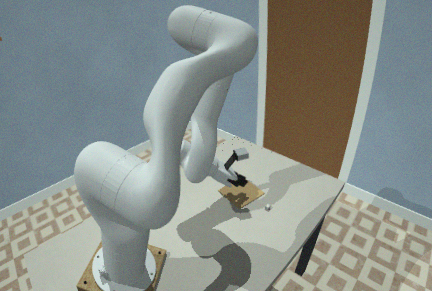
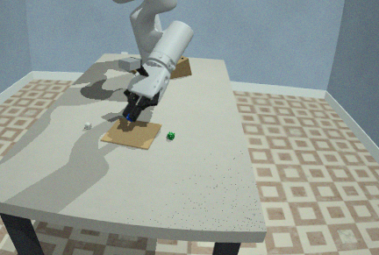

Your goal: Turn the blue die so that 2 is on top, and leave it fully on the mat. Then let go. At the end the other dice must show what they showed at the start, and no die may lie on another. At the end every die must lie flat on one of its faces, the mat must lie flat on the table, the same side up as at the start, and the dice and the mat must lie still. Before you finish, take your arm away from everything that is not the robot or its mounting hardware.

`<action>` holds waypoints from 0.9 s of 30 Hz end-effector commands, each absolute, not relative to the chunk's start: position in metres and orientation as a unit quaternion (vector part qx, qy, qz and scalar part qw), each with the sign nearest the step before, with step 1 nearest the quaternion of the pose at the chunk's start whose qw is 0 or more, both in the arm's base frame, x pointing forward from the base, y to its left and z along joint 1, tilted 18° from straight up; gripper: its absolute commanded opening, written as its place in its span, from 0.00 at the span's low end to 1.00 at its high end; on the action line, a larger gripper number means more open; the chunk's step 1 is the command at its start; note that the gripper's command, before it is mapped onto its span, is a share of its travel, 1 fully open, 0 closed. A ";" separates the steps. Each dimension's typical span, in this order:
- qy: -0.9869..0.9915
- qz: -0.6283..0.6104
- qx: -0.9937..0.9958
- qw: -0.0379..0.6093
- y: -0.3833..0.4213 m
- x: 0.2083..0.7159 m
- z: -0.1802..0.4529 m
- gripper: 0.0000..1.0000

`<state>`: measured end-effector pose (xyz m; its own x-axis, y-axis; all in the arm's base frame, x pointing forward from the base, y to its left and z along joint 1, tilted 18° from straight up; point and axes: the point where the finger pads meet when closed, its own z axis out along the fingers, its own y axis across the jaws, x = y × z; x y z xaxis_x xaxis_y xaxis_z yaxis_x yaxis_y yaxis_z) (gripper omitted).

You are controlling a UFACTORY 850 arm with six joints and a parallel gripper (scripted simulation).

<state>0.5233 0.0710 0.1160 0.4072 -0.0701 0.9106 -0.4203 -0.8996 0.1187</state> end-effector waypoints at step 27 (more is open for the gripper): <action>-0.149 0.525 0.821 0.167 0.066 0.530 0.092 0.11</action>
<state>0.5298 0.0655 0.0918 0.4056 -0.0697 0.9114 -0.4202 -0.8997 0.1182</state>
